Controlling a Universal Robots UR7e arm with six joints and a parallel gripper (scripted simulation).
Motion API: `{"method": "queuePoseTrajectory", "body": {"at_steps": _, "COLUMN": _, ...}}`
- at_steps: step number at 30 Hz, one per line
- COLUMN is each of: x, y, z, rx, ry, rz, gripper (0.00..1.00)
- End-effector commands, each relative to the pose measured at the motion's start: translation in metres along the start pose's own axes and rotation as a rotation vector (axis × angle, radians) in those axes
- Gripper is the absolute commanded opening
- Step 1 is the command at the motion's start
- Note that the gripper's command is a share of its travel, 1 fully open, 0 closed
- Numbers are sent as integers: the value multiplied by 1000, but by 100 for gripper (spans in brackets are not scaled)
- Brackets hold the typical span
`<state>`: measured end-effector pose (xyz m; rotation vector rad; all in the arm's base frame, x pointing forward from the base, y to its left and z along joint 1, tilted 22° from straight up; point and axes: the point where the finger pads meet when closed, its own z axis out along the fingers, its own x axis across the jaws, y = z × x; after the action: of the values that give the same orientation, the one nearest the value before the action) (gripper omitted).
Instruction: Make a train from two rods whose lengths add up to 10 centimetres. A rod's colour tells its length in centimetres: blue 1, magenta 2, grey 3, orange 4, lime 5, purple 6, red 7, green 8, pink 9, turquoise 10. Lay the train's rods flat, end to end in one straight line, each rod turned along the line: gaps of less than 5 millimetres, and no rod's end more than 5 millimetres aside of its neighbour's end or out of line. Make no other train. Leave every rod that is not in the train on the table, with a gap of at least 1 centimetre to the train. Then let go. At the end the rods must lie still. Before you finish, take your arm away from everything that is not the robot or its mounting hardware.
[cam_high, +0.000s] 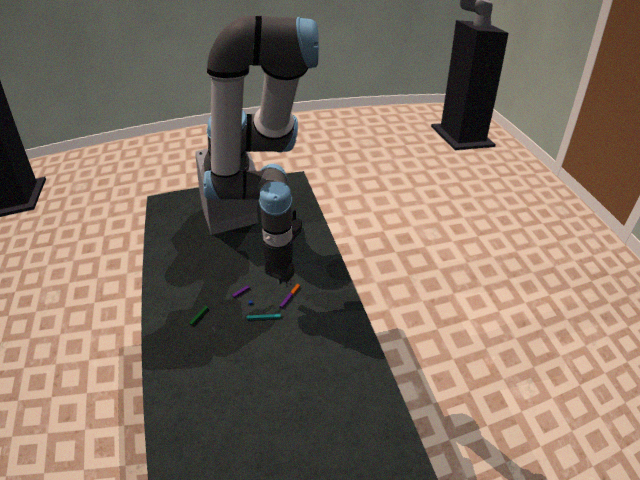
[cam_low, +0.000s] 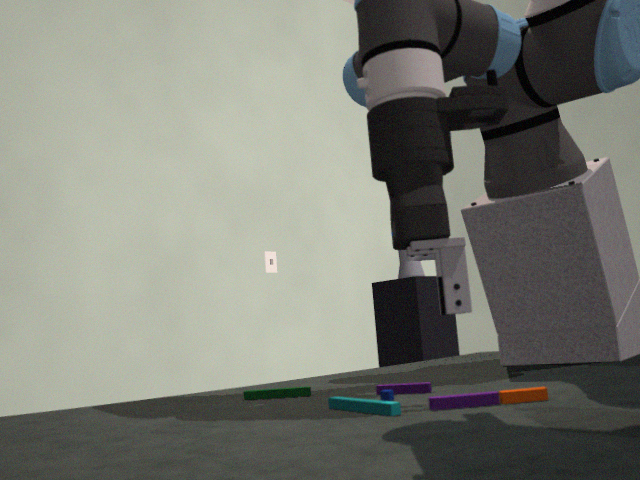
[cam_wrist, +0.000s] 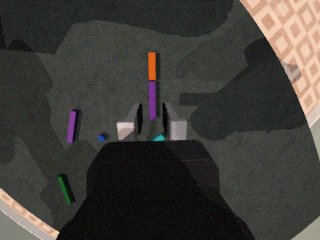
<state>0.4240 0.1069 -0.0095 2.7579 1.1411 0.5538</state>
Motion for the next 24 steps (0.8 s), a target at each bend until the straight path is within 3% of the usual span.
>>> {"method": "queuePoseTrajectory", "body": {"at_steps": 1, "x": 0, "y": 0, "z": -7, "rx": 0, "ry": 0, "rz": 0, "gripper": 54}}
{"method": "queuePoseTrajectory", "body": {"at_steps": 11, "x": 0, "y": 0, "z": -10, "rx": 0, "ry": 0, "rz": 0, "gripper": 54}}
{"method": "queuePoseTrajectory", "body": {"at_steps": 12, "x": 0, "y": 0, "z": -10, "rx": 0, "ry": 0, "rz": 0, "gripper": 100}}
{"method": "queuePoseTrajectory", "body": {"at_steps": 24, "x": 0, "y": 0, "z": -10, "rx": 0, "ry": 0, "rz": 0, "gripper": 100}}
